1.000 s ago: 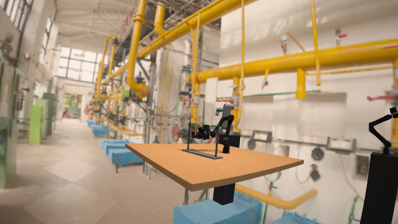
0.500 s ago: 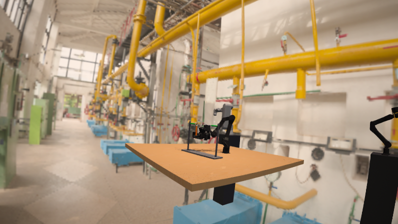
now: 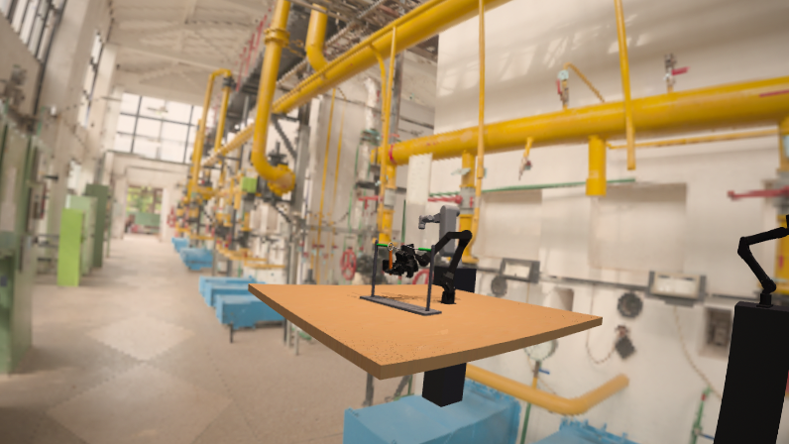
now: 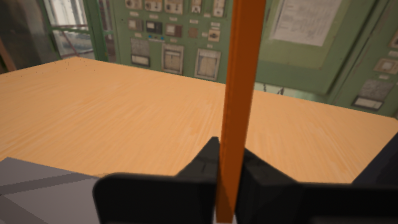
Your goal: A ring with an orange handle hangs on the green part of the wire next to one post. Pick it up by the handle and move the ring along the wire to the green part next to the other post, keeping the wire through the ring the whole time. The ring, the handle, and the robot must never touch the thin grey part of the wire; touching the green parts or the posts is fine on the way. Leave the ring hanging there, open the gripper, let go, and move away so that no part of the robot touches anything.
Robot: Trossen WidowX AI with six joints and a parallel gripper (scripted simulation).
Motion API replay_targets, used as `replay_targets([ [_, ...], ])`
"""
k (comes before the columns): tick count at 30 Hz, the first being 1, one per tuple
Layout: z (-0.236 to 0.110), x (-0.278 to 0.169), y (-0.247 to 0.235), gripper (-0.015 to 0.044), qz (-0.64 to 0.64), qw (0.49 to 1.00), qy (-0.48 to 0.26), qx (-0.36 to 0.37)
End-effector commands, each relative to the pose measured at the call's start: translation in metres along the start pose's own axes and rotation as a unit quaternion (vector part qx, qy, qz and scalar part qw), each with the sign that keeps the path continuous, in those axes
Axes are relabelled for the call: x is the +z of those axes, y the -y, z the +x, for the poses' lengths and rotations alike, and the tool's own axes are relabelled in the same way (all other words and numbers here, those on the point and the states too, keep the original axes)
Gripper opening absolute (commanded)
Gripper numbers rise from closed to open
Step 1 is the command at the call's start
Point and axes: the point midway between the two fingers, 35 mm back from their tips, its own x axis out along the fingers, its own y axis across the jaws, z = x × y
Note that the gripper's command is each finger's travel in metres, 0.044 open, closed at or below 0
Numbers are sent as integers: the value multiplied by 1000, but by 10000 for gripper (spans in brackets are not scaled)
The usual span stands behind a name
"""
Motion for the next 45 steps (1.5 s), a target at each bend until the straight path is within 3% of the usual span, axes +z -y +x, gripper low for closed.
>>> replay_targets([
  [1, -5, 2, 0, -150, -15, 1000, -18, 12],
  [24, -39, 9, 7, -150, -128, 976, -154, 90],
  [45, -47, 2, -33, -150, -39, 986, -161, 28],
])
